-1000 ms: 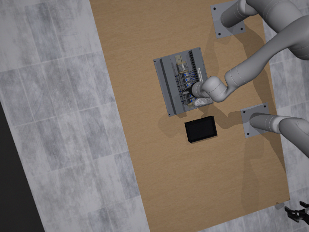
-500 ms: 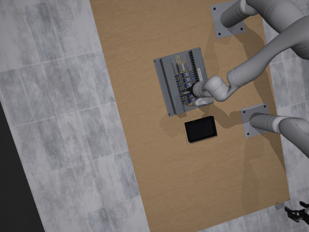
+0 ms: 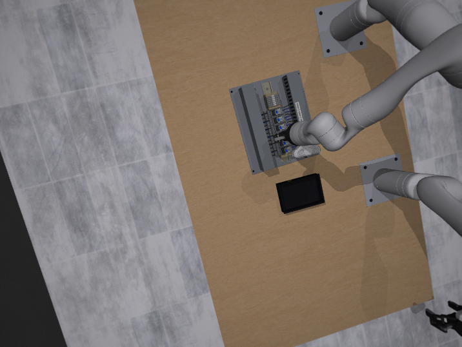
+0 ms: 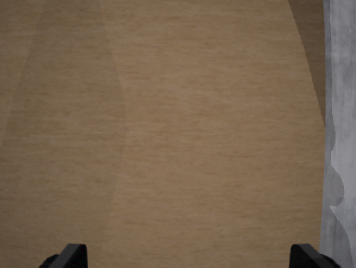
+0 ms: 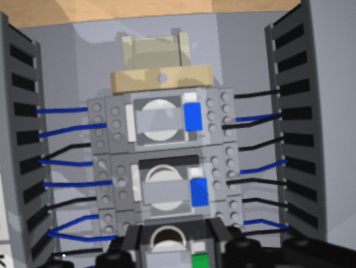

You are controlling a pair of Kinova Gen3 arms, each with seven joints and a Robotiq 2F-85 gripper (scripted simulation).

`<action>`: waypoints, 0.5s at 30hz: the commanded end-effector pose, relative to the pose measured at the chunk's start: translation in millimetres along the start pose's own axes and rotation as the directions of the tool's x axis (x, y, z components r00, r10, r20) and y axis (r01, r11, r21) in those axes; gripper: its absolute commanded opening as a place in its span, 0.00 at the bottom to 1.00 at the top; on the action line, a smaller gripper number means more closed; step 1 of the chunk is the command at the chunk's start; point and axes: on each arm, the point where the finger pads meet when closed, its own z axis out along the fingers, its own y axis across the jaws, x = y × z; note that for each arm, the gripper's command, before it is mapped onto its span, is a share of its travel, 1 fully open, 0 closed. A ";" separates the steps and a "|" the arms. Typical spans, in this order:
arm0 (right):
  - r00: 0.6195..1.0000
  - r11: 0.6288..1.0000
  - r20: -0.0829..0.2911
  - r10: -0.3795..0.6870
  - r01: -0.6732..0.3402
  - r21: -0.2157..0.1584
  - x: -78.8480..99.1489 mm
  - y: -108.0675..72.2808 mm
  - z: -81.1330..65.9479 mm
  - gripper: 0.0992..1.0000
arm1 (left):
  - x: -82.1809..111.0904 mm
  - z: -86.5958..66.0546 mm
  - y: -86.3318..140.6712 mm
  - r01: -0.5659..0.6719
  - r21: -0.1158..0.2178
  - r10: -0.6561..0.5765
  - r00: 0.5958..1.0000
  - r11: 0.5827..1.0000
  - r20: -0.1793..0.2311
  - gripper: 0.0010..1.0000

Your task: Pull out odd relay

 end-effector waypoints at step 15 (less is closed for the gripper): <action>1.000 1.000 -0.002 0.000 0.000 -0.028 0.4 -0.2 -0.9 0.00 | -0.4 -0.8 0.0 0.000 0.000 0.000 1.000 1.000 0.002 1.00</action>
